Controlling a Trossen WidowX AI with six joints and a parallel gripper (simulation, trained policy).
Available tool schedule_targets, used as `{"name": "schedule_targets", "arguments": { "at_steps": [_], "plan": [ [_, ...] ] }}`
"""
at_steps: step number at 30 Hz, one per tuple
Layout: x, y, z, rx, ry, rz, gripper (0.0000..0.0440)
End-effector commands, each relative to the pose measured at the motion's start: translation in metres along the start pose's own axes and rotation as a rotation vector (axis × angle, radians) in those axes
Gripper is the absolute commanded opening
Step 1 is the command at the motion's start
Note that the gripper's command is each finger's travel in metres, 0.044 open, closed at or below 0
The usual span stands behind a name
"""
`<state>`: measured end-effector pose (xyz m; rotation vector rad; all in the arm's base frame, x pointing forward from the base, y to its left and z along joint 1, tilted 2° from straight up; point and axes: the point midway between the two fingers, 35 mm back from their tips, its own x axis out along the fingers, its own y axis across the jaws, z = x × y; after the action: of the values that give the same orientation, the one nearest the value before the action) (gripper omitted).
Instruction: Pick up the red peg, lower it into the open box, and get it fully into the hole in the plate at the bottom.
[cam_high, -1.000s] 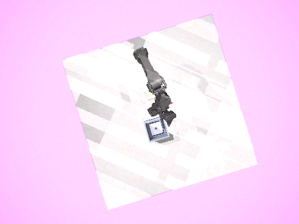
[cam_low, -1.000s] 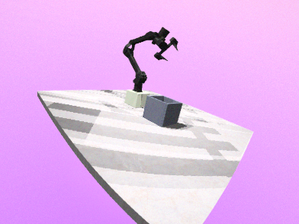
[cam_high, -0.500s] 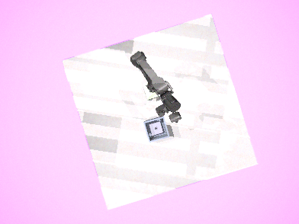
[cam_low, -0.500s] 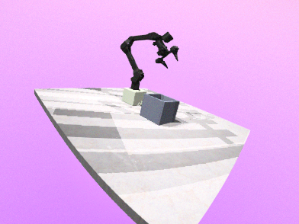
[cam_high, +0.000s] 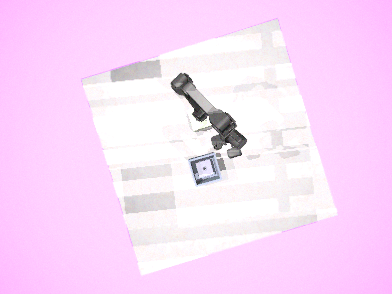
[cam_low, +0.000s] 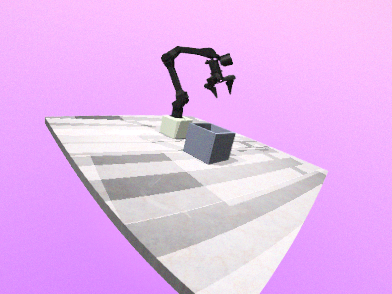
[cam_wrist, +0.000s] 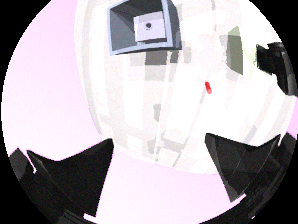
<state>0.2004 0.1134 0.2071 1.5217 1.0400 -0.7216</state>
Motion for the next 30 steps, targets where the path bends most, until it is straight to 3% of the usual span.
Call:
{"name": "schedule_targets", "arguments": {
  "at_steps": [1, 30],
  "plan": [
    [0.013, -0.014, -0.003, 0.019, -0.011, -0.082, 0.0440],
    [0.091, -0.091, 0.011, -0.108, -0.167, -0.503, 0.0431]
  ]
}}
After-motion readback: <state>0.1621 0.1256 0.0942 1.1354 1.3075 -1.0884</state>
